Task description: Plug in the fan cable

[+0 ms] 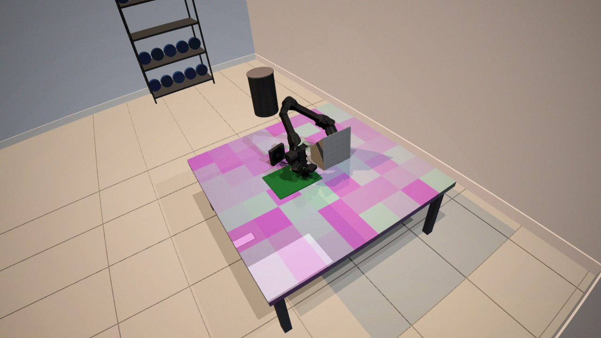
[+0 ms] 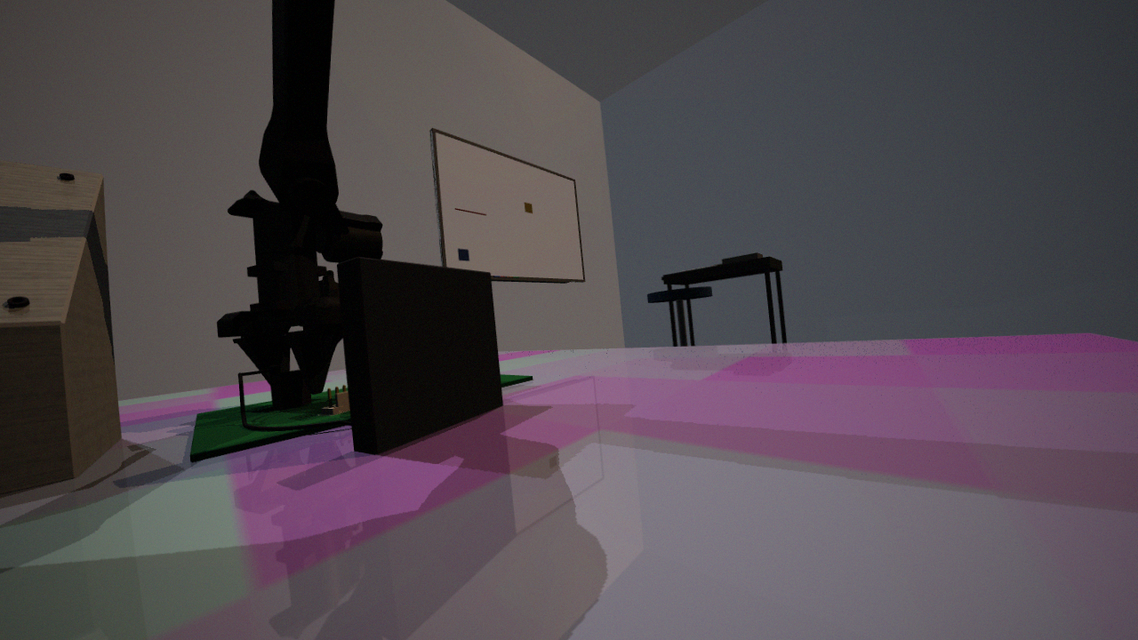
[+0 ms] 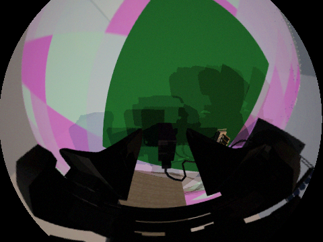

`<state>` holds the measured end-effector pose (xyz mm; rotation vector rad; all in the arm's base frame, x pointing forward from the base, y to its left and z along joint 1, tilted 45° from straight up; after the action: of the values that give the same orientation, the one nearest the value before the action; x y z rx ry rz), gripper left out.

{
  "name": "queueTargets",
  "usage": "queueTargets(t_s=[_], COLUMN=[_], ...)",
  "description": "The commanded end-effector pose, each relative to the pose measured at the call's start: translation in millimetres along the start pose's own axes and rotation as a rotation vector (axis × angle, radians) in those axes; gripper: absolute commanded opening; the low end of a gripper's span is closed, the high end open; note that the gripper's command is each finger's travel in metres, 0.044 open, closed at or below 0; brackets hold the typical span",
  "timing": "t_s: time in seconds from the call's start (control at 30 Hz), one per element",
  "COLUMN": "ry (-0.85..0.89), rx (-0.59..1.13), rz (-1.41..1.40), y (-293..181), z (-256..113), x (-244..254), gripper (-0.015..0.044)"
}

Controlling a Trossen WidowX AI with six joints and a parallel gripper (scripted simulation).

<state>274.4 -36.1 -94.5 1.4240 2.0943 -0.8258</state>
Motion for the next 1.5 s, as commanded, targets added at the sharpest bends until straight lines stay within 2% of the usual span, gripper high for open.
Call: queueTargets(t_s=[0.0,0.23,0.37,0.5,0.73,1.47], ry=[0.0,0.0,0.001,0.0,0.0,0.004], rx=[-0.001,-0.001,-0.001,0.001,0.002,0.002], rz=[0.001,0.001,0.0,-0.003,0.02,0.772], y=[0.3,0.3,0.6,1.2,1.4,1.1], z=[-0.3,-0.3,-3.0,-47.6,-49.5,-49.8], x=[0.0,0.0,0.1,0.6,-0.1,-25.2], gripper=[0.0178,0.0,0.0,0.0,0.0,0.0])
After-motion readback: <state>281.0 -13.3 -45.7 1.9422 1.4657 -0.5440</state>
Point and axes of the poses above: the point midway between the two fingers, 35 mm back from their tips, its own z axis out along the fingers, its own x axis across the jaws, y = z × x, the point moved 3 cm from there along -z, back along the fingers, and after that the axes turned 4 degrees about z, right-handed, at the moved point
